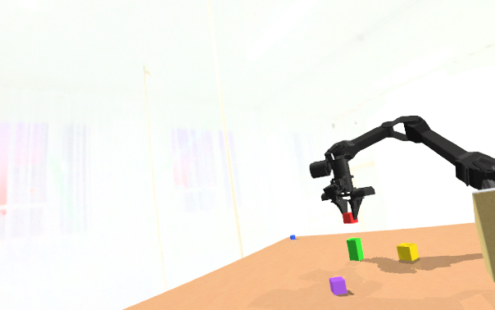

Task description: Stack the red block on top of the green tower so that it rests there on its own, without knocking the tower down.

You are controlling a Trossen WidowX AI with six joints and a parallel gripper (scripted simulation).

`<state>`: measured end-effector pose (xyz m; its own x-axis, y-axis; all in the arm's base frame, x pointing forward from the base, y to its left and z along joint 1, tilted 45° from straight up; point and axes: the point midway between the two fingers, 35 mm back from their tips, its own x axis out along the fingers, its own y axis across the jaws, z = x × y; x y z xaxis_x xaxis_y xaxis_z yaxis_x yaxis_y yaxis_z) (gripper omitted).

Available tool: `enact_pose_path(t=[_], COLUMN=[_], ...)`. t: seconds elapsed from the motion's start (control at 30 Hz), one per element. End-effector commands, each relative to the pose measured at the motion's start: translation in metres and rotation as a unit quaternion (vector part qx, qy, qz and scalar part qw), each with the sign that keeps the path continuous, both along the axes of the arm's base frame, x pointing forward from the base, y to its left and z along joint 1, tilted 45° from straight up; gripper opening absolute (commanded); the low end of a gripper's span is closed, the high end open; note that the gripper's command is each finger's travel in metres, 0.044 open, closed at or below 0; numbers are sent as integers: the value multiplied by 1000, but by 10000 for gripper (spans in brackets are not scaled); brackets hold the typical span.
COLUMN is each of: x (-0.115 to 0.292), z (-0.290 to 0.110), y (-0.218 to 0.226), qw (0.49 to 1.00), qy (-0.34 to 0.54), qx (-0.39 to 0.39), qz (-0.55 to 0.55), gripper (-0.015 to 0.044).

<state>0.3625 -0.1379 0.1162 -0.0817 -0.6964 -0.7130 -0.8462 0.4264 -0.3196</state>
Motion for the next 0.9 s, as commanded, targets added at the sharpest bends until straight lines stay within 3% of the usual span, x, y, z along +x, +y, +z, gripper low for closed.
enact_pose_path(t=[0.0, 0.87], x=[1, -3], z=[-10, -36], y=[-10, -37], qw=[1000, 1000], qy=[4, 4], qx=[-1, -3], qz=[0, 0], gripper=[0, 0])
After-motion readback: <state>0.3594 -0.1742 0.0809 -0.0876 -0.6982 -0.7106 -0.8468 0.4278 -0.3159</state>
